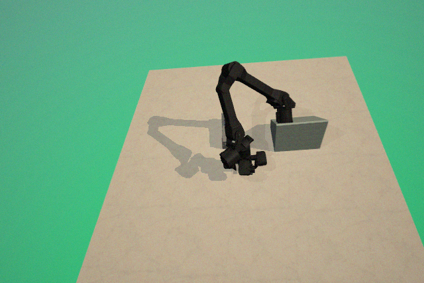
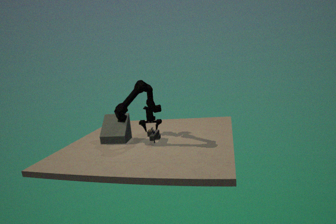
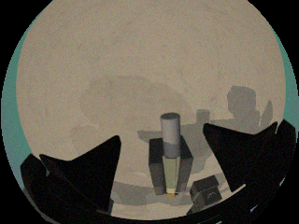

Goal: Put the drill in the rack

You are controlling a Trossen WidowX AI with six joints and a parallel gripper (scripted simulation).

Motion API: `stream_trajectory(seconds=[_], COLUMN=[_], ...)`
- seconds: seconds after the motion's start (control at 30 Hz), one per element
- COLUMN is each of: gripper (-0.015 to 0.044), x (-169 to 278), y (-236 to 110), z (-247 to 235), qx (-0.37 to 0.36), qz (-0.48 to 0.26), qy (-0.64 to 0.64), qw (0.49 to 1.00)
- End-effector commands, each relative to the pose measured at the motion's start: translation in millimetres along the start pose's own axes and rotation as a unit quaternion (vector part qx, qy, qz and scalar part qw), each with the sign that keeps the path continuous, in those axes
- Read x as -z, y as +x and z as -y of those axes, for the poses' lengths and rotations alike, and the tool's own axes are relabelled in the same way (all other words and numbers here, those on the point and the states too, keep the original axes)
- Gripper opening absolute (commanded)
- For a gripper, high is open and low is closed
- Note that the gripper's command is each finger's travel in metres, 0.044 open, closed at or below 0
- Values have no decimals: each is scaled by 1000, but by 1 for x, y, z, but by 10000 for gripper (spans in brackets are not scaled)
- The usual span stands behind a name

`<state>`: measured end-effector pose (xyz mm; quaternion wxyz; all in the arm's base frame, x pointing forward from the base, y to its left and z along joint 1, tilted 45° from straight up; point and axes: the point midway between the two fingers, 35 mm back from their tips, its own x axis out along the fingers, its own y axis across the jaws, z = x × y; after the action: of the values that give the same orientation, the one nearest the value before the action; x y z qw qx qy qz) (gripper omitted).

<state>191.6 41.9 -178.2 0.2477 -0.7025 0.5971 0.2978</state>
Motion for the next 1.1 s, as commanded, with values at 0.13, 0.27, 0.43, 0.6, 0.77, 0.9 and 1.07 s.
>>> stream_trajectory(seconds=[0.13, 0.27, 0.43, 0.6, 0.77, 0.9, 1.07], gripper=[440, 440, 440, 440, 440, 440, 440], x=[-1, -2, -3, -4, 7, 30, 54], y=[-32, -46, -62, -72, -63, -62, -63], z=[1, 2, 3, 5, -2, -17, -32], qx=[4, 4, 4, 4, -35, -133, -233], qz=[3, 3, 4, 4, 14, 58, 109], qy=[5, 5, 5, 5, 12, 42, 104], qw=[1000, 1000, 1000, 1000, 999, 989, 961])
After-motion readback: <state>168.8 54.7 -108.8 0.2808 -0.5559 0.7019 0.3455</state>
